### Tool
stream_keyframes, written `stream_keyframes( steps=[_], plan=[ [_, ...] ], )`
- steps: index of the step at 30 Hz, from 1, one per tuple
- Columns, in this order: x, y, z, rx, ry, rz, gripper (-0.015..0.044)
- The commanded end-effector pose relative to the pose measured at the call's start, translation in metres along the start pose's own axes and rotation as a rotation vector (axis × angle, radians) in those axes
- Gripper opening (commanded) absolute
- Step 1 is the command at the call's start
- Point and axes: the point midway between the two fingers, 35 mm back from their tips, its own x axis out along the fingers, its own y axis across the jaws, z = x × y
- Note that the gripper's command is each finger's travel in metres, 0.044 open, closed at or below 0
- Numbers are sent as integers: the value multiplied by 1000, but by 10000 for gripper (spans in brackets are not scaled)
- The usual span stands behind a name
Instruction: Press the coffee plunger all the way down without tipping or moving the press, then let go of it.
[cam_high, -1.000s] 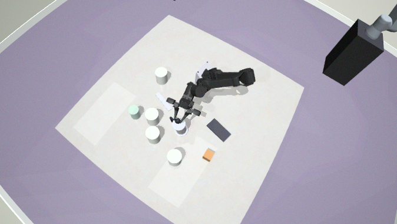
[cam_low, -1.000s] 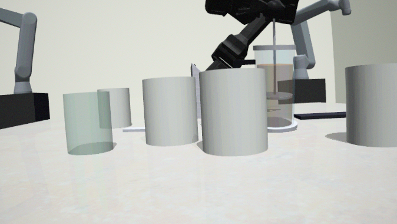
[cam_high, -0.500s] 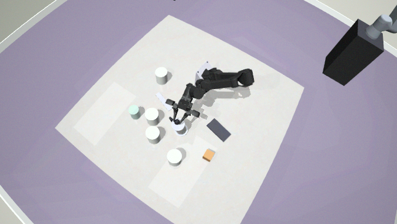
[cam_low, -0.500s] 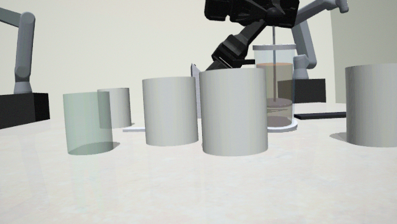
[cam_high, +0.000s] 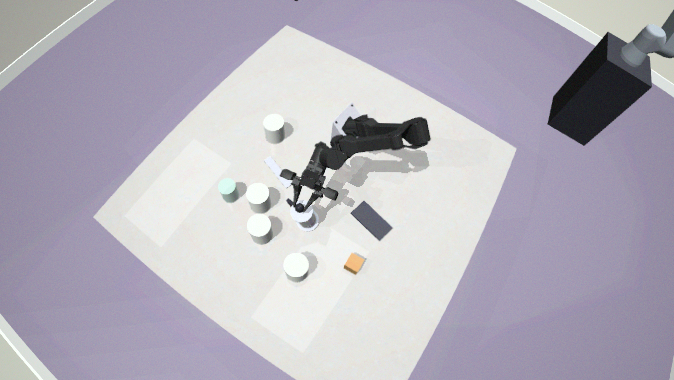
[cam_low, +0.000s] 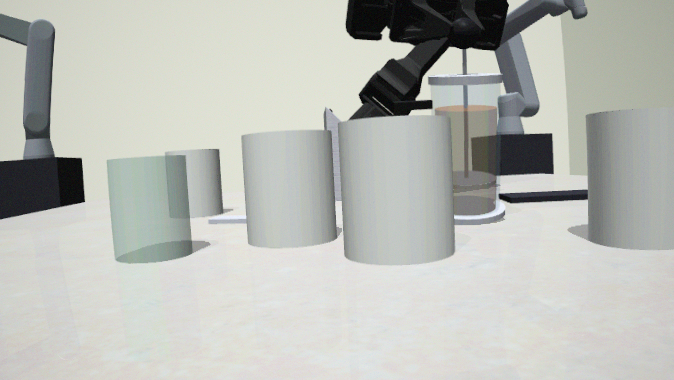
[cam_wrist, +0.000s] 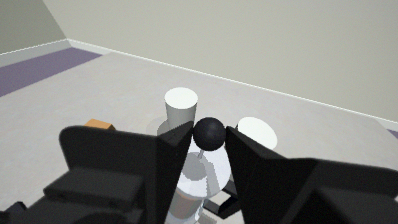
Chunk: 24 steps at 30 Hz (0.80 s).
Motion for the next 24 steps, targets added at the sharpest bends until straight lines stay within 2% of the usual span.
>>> stream_keyframes(
  steps=[1, 24],
  plan=[
    [4, 1, -11, 23, 39, 14, 123],
    [7, -1, -9, 23, 39, 14, 123]
  ],
)
